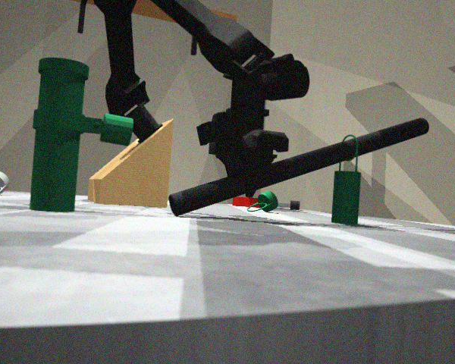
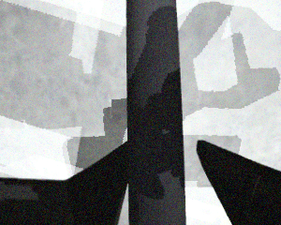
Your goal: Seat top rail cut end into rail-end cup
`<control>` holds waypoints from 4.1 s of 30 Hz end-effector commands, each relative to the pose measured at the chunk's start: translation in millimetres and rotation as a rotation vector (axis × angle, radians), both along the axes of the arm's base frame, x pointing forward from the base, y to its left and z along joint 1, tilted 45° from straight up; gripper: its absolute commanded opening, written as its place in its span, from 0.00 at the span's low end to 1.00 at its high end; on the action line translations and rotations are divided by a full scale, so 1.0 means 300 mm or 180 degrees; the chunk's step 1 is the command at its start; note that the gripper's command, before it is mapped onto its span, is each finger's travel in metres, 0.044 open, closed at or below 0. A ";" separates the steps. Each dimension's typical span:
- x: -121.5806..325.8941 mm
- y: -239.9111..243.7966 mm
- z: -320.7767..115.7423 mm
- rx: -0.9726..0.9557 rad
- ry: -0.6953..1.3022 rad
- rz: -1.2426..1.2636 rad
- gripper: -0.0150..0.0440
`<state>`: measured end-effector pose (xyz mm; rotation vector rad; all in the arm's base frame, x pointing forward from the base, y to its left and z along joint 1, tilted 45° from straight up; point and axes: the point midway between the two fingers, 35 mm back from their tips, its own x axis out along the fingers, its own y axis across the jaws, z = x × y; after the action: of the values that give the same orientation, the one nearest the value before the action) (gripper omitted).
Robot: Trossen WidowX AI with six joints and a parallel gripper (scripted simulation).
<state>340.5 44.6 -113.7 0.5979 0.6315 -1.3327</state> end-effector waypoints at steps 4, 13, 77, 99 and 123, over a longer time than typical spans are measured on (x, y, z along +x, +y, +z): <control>0.000 -0.002 0.000 -0.0015 0.0005 0.0015 0.58; 0.001 -0.001 0.001 -0.0015 0.0005 0.0015 0.44; 0.036 0.052 0.298 -0.0923 -0.0084 0.0011 0.25; 0.029 -0.009 0.328 -0.0930 -0.0038 -0.0003 0.25; 0.029 -0.009 0.328 -0.0930 -0.0038 -0.0003 0.25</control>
<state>347.4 43.5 -22.6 0.3773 0.4284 -1.3976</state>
